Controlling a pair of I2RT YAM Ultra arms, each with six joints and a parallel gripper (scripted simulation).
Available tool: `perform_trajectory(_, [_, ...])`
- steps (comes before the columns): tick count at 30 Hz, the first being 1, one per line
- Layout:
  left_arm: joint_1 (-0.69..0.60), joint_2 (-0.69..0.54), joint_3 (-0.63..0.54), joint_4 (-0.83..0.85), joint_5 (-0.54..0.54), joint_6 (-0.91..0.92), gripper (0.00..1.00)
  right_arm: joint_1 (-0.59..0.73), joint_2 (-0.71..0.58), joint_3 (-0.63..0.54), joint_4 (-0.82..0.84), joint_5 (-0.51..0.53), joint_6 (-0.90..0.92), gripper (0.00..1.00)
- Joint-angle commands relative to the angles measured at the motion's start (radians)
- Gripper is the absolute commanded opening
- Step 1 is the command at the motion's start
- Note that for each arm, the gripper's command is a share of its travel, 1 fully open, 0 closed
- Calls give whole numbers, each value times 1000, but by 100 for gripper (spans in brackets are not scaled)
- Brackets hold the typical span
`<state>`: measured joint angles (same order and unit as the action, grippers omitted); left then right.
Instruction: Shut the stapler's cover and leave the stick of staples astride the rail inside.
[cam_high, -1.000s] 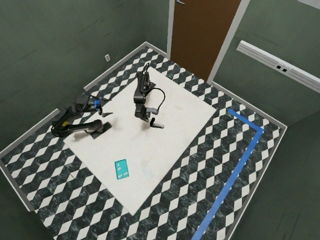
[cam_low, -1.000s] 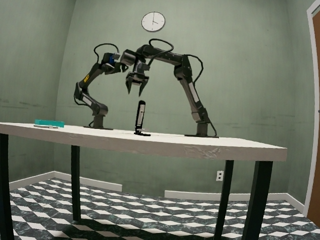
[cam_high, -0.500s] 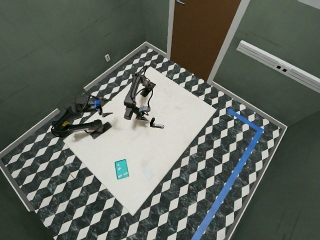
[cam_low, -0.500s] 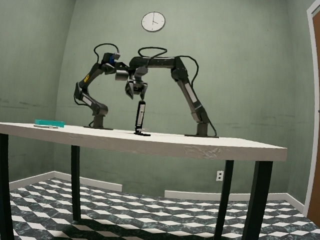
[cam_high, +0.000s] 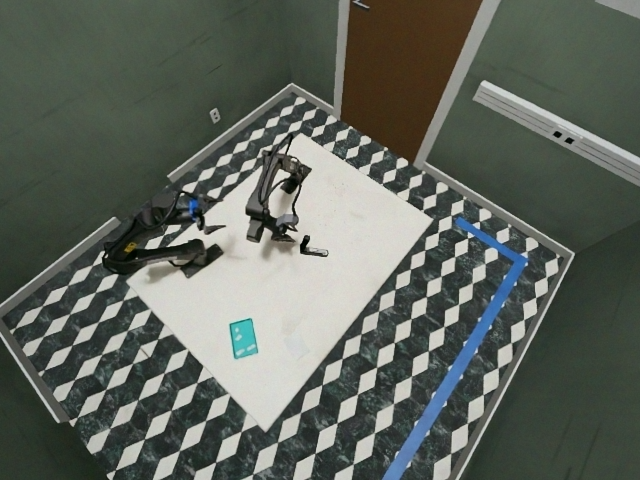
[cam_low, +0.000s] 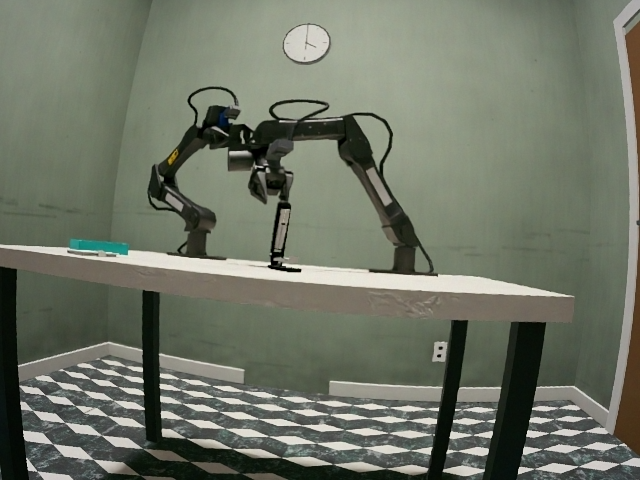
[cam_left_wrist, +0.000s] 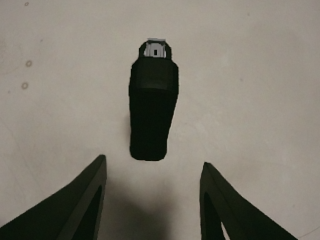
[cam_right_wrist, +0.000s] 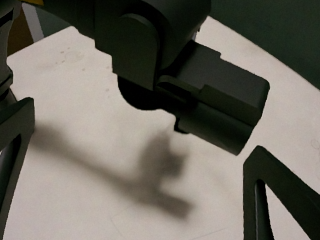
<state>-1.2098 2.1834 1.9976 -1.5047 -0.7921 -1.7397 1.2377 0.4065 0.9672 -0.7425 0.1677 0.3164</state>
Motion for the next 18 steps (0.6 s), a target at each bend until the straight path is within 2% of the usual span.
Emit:
perform_trajectory(1, [22,-38,-20,-9,-32,13,50,10,0,20,-20,7,0,100])
perform_trajectory(18, [64,-64,-115,116,-38,71,50,10,0,20,-20,7,0,100])
